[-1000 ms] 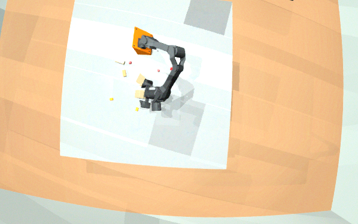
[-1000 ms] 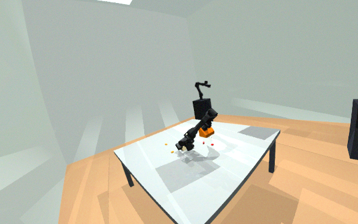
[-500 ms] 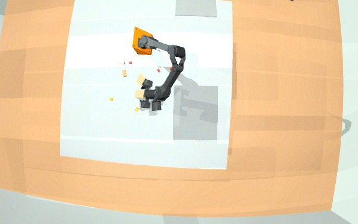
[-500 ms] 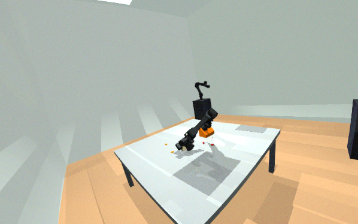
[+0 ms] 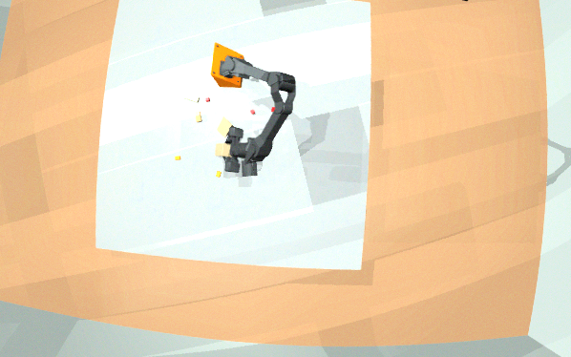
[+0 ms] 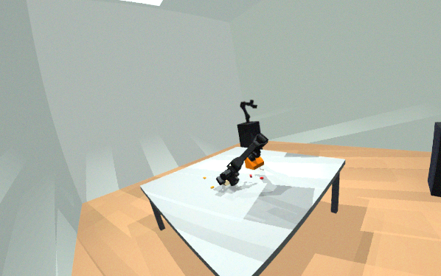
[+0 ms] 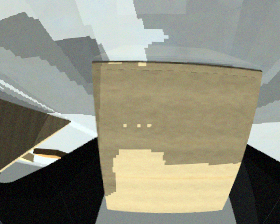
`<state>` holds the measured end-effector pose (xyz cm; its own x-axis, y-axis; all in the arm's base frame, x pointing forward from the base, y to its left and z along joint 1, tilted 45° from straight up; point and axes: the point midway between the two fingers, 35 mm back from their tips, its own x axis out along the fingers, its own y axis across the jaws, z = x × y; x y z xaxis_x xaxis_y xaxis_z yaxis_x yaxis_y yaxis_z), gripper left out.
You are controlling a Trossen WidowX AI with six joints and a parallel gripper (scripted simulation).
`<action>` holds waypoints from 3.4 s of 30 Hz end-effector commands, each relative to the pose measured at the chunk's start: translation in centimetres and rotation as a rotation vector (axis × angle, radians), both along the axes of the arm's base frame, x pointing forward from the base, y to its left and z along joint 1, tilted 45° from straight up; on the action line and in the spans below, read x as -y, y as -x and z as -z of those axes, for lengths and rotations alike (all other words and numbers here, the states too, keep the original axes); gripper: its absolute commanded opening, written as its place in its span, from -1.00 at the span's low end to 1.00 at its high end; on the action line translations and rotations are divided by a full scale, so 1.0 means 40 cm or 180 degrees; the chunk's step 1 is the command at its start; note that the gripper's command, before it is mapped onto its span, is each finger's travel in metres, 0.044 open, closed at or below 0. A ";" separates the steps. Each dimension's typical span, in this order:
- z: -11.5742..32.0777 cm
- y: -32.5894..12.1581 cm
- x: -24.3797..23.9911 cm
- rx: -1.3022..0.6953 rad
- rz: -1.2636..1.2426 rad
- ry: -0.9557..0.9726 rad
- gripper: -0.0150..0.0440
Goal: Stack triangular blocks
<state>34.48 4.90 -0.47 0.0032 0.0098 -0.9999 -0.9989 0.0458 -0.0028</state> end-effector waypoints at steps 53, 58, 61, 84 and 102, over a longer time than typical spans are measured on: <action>-0.135 0.029 0.190 0.0096 -0.1547 -0.1306 -0.49; -0.134 0.029 0.197 0.0304 -0.1876 -0.1605 -0.49; -0.136 0.028 0.203 0.0462 -0.2062 -0.1771 -0.49; -0.149 0.037 0.265 0.1198 -0.2650 -0.2122 -0.49; -0.158 0.153 0.410 0.1143 -0.2686 -0.1717 -0.49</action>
